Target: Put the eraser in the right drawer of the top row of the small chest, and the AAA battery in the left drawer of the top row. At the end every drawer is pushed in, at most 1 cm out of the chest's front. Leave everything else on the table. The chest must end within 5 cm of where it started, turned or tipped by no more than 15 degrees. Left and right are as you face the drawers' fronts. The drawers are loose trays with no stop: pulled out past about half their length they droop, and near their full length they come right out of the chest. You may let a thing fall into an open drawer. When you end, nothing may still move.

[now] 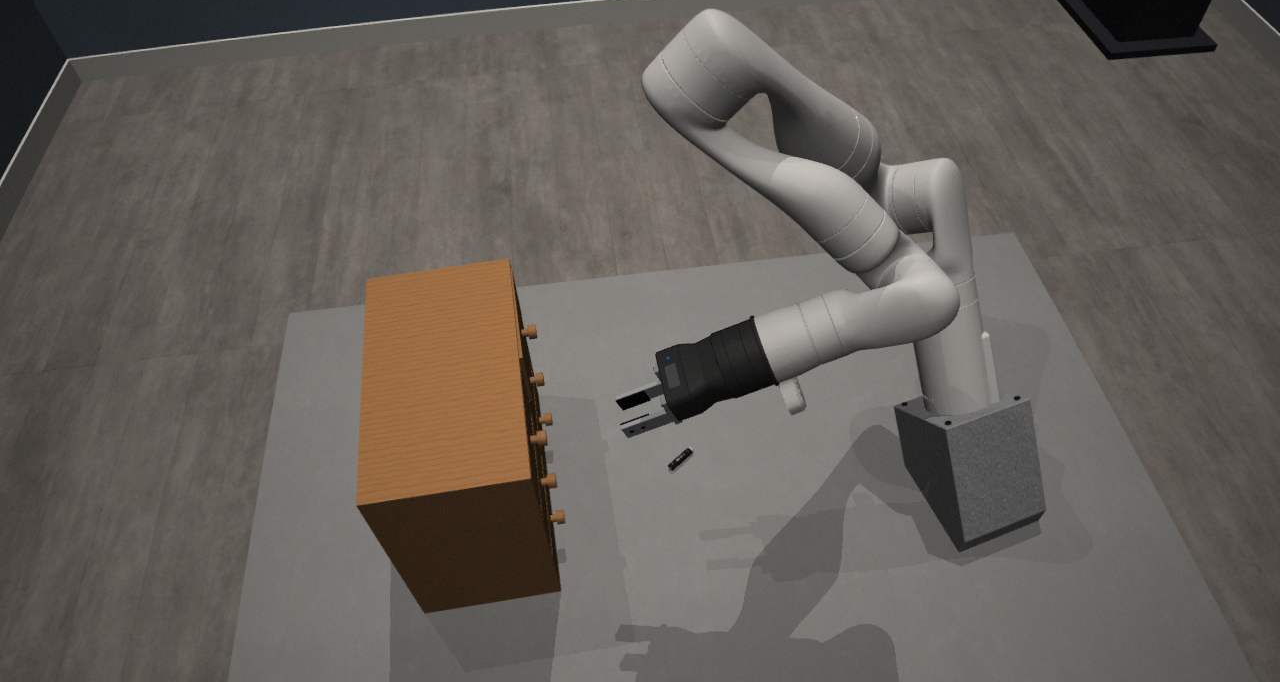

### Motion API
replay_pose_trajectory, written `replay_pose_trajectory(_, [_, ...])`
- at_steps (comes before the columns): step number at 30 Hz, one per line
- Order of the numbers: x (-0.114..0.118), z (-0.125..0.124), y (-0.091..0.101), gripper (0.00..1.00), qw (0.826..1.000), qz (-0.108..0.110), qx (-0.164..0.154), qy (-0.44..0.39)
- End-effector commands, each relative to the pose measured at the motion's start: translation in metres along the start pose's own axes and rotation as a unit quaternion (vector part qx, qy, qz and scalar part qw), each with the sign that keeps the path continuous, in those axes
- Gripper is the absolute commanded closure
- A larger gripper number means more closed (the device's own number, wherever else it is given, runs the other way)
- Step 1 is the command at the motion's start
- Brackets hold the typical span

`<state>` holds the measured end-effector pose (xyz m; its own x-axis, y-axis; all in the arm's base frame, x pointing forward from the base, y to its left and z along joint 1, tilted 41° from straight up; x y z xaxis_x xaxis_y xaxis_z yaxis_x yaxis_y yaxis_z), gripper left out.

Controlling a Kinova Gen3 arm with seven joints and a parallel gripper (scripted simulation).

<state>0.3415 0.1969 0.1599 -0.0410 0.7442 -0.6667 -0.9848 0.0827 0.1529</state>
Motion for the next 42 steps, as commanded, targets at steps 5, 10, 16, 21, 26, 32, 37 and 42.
replay_pose_trajectory(5, [0.000, 0.001, 0.000, 0.33, 1.000, 0.000, -0.001, 0.000])
replay_pose_trajectory(10, [0.000, 0.001, 0.000, 0.33, 1.000, 0.000, -0.001, 0.000])
replay_pose_trajectory(16, [0.000, 0.001, 0.000, 0.33, 1.000, 0.000, -0.001, 0.000])
replay_pose_trajectory(21, [0.000, 0.001, -0.002, 0.33, 1.000, 0.000, -0.001, 0.000])
replay_pose_trajectory(26, [0.000, 0.001, -0.010, 0.33, 1.000, 0.000, 0.000, -0.001])
replay_pose_trajectory(32, [0.000, 0.002, -0.028, 0.33, 1.000, 0.000, 0.000, -0.001])
replay_pose_trajectory(37, [0.000, 0.002, -0.039, 0.33, 1.000, 0.000, 0.000, -0.001])
replay_pose_trajectory(42, [0.000, 0.003, -0.055, 0.33, 1.000, 0.000, 0.000, -0.001])
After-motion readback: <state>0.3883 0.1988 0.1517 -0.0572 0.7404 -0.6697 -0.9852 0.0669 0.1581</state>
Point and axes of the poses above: the point where the finger pads meet when closed, its own y axis back along the fingers, its own x axis across the jaws, z = x × y, the point moved 7 cm from there along y, back along the fingers, and after that the axes turned 2 degrees about y, right-handed, at the moved point
